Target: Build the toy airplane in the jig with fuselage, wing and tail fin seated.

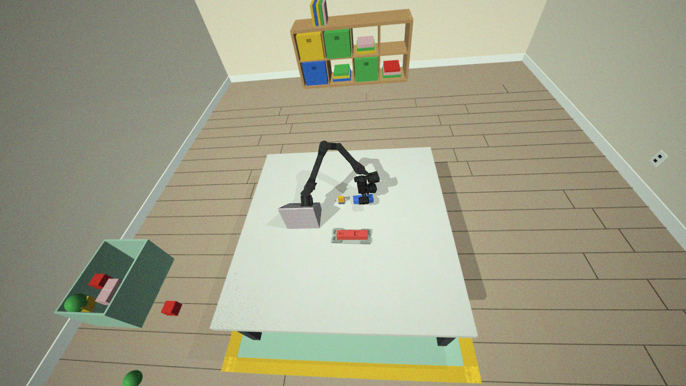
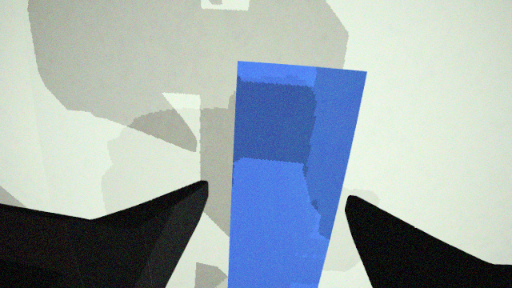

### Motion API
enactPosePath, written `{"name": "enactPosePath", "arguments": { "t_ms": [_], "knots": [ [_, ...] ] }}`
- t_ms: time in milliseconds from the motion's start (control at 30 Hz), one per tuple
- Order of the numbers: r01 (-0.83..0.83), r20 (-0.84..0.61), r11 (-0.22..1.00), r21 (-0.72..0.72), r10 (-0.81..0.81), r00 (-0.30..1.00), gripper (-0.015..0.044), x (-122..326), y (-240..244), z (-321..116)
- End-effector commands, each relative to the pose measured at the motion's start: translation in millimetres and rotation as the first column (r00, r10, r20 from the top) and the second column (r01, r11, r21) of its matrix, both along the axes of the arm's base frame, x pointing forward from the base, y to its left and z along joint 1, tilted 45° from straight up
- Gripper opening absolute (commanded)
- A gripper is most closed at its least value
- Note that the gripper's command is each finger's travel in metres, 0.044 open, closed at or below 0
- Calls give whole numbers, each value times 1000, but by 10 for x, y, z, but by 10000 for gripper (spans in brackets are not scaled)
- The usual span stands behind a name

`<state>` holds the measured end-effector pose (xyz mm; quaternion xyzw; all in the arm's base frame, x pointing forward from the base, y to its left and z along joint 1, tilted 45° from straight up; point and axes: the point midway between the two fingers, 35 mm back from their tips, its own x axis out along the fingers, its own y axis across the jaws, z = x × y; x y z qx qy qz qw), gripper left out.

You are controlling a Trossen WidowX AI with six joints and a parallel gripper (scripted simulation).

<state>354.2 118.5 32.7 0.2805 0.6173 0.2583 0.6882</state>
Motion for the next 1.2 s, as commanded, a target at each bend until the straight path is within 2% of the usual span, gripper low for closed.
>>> {"name": "enactPosePath", "arguments": {
  "t_ms": [0, 100, 367, 600, 1167],
  "knots": [
    [5, -7, 1000, -3, -5, 1000, 309, -1, 0, -22],
    [5, -7, 1000, -3, -5, 1000, 230, -1, 0, -22],
    [5, -7, 1000, -3, -5, 1000, 177, -1, 0, -22],
    [31, 22, 999, -14, -31, 999, 0, 65, -100, 52],
    [33, 23, 999, -28, -32, 999, 0, 68, -449, 353]
  ]
}}
